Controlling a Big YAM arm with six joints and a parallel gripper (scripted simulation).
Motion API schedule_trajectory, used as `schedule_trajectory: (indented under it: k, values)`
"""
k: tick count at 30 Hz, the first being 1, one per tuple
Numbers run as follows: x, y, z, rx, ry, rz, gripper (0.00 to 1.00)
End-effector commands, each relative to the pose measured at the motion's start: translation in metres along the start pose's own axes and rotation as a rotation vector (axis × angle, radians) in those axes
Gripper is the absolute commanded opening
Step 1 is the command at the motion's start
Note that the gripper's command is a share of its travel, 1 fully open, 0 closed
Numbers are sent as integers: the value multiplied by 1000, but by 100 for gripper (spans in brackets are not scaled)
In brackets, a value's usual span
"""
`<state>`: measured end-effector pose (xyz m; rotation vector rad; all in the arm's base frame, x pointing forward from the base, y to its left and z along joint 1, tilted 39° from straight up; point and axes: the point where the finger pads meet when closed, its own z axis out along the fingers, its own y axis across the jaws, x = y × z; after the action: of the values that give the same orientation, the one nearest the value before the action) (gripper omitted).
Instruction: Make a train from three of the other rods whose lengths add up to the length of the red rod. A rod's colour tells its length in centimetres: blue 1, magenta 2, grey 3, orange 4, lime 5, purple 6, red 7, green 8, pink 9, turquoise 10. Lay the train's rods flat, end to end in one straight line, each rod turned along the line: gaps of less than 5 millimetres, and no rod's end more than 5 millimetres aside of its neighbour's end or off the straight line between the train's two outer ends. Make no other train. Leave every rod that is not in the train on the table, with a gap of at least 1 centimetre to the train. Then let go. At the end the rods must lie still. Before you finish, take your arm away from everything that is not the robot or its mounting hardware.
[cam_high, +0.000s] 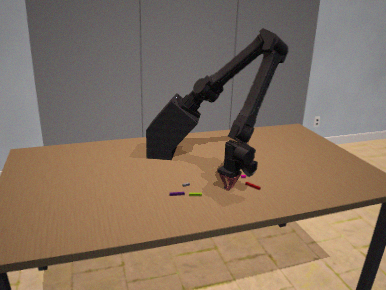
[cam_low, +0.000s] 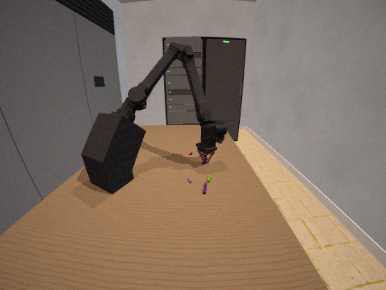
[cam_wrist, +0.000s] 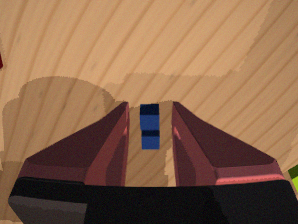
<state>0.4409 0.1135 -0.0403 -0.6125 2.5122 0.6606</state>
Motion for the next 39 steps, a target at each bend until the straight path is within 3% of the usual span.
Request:
schedule_trajectory:
  k: [1, 9, 18, 26, 31, 32, 39]
  values:
    - [-6, 0, -4, 5, -6, 5, 24]
    - [-4, -5, -28, 12, -17, 2, 24]
    - [-3, -4, -75, 13, -17, 1, 24]
    - [-12, -7, -98, 19, -29, -9, 24]
    - [-13, -7, -102, 21, -31, -11, 24]
    - [-10, -6, -98, 13, -20, -8, 100]
    - [-11, -6, -96, 14, -21, -11, 100]
